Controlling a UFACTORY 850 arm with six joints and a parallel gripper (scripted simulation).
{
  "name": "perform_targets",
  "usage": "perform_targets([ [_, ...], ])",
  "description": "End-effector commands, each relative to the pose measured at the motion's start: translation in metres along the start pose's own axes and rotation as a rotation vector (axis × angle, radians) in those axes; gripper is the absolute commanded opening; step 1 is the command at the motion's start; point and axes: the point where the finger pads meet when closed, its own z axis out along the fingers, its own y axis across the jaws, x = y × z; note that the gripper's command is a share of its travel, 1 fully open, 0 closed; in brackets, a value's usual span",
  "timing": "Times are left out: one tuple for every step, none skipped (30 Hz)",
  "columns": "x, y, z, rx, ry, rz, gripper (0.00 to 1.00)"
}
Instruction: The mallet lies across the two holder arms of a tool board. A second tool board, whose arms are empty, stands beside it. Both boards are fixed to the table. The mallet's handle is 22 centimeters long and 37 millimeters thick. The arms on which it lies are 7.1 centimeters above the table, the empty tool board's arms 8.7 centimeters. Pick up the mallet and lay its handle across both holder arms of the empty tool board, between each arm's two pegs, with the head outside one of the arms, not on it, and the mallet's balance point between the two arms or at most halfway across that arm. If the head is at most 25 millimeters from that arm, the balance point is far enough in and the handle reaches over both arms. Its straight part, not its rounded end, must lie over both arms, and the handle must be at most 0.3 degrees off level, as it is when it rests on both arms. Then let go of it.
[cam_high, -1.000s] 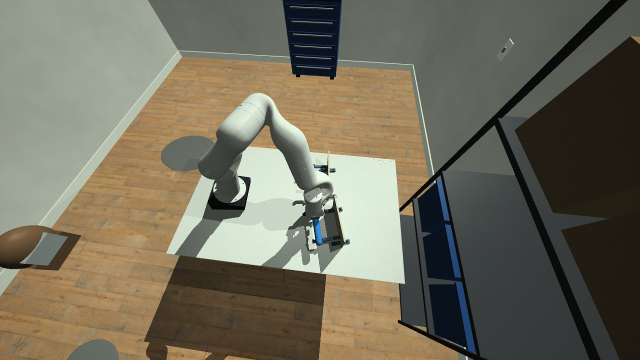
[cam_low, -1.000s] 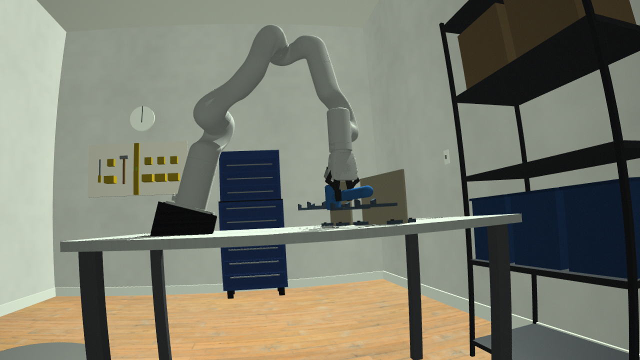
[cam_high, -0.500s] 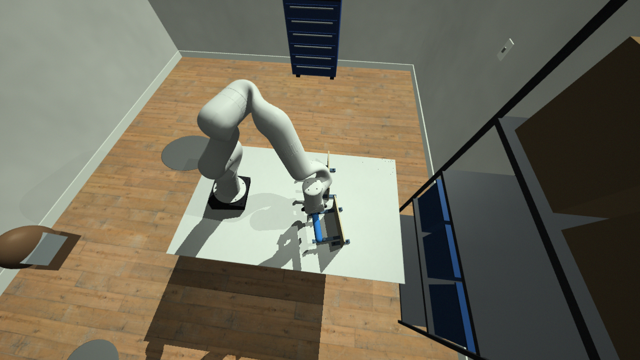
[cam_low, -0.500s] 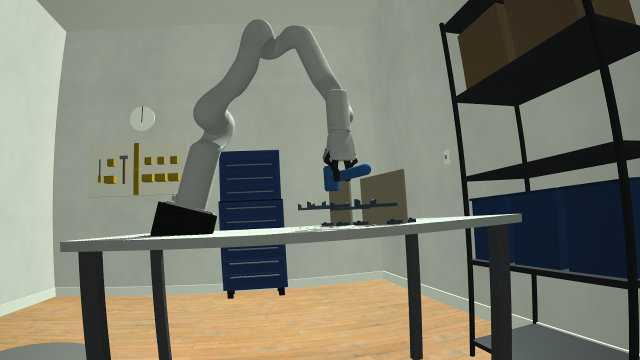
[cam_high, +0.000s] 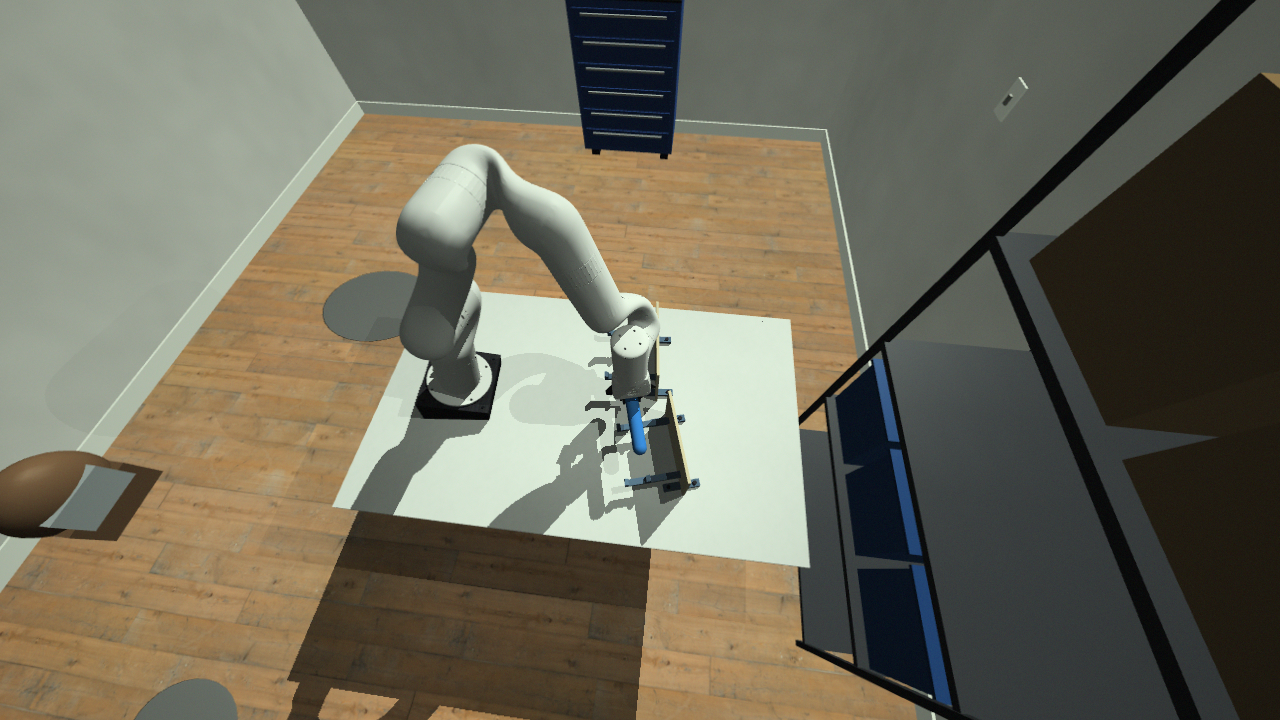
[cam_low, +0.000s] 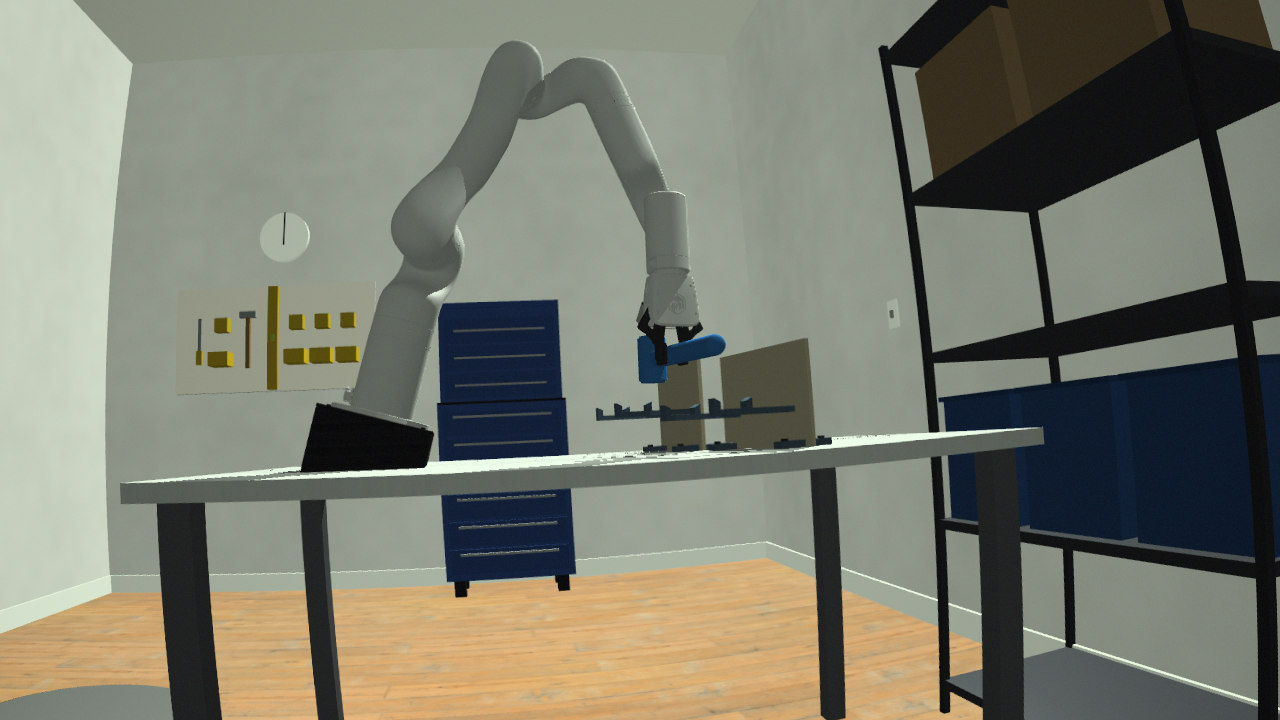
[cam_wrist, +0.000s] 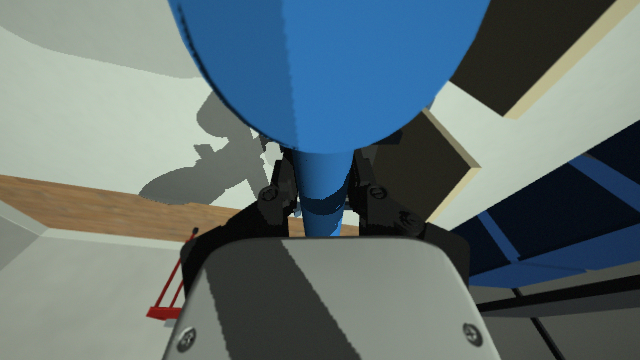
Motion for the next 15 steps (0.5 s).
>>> perform_targets([
  [0.04,0.008,-0.001,0.015,-0.014,0.003,0.0],
  [0.046,0.009,-0.001,0.016,-0.014,0.003,0.0],
  [0.046,0.009,-0.001,0.016,-0.014,0.003,0.0],
  [0.046,0.009,-0.001,0.016,-0.014,0.003,0.0],
  [0.065,0.01,-0.001,0.017,-0.015,0.003,0.0],
  [0.07,0.01,-0.001,0.018,-0.015,0.003,0.0],
  [0.075,0.011,-0.002,0.018,-0.015,0.003,0.0],
  [0.08,0.011,-0.002,0.018,-0.016,0.003,0.0],
  [0.086,0.011,-0.002,0.018,-0.016,0.003,0.0],
  [0.092,0.011,-0.002,0.018,-0.016,0.003,0.0],
  [0.098,0.011,-0.002,0.018,-0.017,0.003,0.0],
  [0.105,0.011,-0.003,0.018,-0.017,0.003,0.0],
  [0.111,0.011,-0.003,0.018,-0.017,0.003,0.0],
  [0.117,0.011,-0.003,0.018,-0.018,0.003,0.0],
  [0.123,0.011,-0.004,0.017,-0.018,0.003,0.0],
])
